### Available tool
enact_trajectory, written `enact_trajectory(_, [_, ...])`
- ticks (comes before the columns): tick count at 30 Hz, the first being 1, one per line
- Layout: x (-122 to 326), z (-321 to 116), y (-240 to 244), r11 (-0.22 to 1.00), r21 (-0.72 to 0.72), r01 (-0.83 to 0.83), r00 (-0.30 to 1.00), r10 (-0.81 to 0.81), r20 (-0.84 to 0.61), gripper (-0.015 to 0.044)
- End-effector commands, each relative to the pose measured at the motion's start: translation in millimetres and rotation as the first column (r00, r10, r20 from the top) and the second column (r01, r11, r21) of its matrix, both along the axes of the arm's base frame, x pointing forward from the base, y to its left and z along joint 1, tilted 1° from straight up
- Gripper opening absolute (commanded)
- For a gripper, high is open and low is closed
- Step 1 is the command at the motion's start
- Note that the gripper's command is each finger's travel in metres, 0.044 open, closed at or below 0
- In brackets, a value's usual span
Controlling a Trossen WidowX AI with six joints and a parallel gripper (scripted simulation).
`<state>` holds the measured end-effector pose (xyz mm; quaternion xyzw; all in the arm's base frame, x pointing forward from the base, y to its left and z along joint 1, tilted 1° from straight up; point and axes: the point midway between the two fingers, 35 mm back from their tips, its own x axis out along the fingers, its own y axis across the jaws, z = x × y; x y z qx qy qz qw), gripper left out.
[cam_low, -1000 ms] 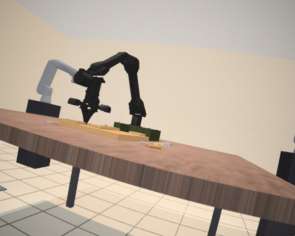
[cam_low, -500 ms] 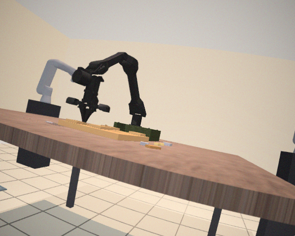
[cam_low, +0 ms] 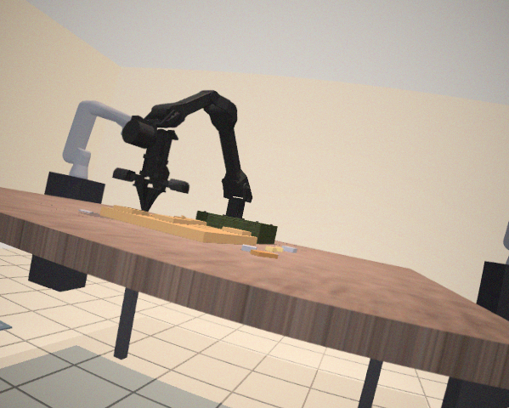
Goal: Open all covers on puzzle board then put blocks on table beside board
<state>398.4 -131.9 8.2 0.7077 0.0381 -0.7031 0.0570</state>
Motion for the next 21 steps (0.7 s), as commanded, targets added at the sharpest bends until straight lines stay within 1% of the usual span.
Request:
enact_trajectory(1, [10.3, -4.6, 3.6, 1.000, 0.004, -0.007, 1.000, 0.007, 0.022, 0.0000])
enact_trajectory(7, [10.3, -4.6, 3.6, 1.000, 0.004, -0.007, 1.000, 0.007, 0.022, 0.0000])
enact_trajectory(8, [-0.1, 0.0, -0.1, 1.000, 0.000, 0.000, 1.000, 0.000, -0.002, 0.0000])
enact_trajectory(21, [-14.1, 3.3, -3.2, 1.000, 0.002, -0.002, 1.000, 0.002, 0.005, 0.0000])
